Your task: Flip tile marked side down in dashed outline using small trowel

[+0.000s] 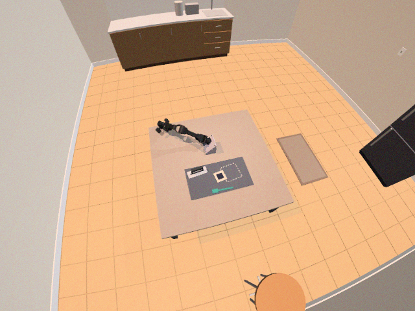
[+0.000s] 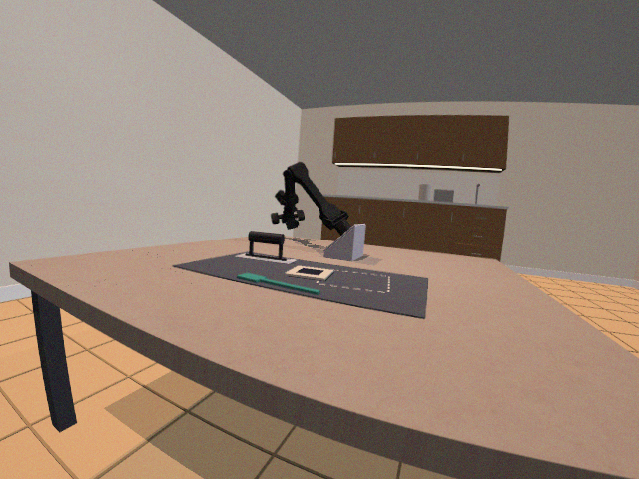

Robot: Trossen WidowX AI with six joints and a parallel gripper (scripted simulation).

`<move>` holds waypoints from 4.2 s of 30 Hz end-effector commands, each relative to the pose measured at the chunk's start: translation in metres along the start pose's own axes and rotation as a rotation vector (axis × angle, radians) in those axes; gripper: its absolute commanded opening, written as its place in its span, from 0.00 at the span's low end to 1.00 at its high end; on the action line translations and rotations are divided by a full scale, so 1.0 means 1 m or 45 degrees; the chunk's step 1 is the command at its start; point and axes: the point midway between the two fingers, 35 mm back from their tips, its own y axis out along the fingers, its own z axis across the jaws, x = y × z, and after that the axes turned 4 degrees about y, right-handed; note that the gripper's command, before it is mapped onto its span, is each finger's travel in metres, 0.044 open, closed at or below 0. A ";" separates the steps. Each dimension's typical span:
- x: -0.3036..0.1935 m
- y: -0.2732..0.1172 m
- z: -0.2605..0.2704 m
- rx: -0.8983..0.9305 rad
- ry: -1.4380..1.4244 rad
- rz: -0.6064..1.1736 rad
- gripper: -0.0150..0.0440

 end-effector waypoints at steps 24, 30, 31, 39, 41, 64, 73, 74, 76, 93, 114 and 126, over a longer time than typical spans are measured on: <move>0.000 0.000 0.000 0.000 0.000 0.000 0.42; 0.000 0.000 0.000 0.000 0.000 0.000 0.42; 0.000 0.000 0.000 0.000 0.000 0.000 0.42; 0.000 0.000 0.000 0.000 0.000 0.000 0.25; 0.000 0.000 0.000 0.000 0.000 0.000 0.25; 0.011 -0.003 -0.028 -0.061 0.141 -0.036 0.71; 0.023 -0.010 -0.061 -0.129 0.309 -0.088 0.71; 0.024 -0.011 -0.065 -0.136 0.328 -0.094 0.71; 0.027 -0.013 -0.072 -0.150 0.367 -0.108 0.71; 0.060 -0.048 -0.158 -0.300 0.802 -0.309 0.71; 0.088 -0.116 -0.260 -0.520 1.140 -0.618 0.71; 0.113 -0.167 -0.314 -0.636 1.246 -0.862 0.71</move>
